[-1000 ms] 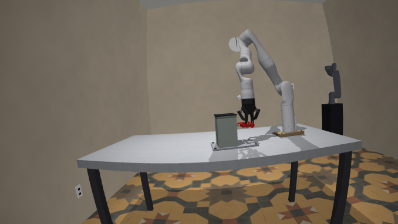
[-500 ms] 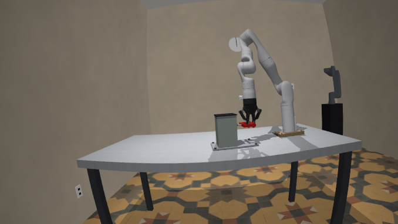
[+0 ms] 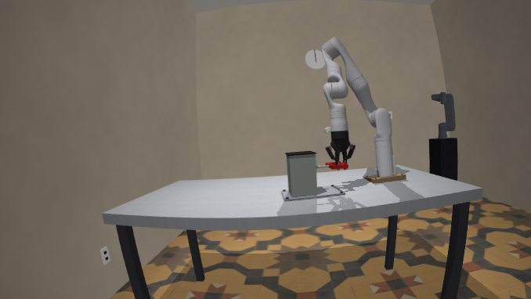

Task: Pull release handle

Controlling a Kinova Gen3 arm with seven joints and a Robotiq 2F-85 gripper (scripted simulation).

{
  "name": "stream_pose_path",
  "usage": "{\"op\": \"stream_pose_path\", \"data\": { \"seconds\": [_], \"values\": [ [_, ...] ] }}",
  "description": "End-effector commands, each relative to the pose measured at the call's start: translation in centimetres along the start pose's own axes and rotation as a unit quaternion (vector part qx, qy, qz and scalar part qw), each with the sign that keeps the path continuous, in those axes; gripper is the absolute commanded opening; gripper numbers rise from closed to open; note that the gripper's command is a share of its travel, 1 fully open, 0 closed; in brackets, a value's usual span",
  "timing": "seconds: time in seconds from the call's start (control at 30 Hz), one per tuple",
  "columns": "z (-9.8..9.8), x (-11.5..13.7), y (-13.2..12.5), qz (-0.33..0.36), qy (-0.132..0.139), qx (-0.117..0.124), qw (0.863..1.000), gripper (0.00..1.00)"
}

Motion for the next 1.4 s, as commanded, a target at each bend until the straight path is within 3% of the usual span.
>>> {"op": "stream_pose_path", "data": {
  "seconds": [0.0, 1.37],
  "values": [
    [-0.02, -0.26, 1.03, -0.004, 0.001, -0.004, 1.000, 0.00],
    [-0.02, -0.46, 1.94, -0.004, 0.001, -0.004, 1.000, 0.00]
  ]
}}
Point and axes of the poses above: the point where the finger pads meet when closed, its own z axis out along the fingers, its own y axis across the jaws, x = y × z, the point moved 9 cm from there along -z, back along the fingers, and after that the axes turned 13 degrees about -z, right-handed, at the moved point
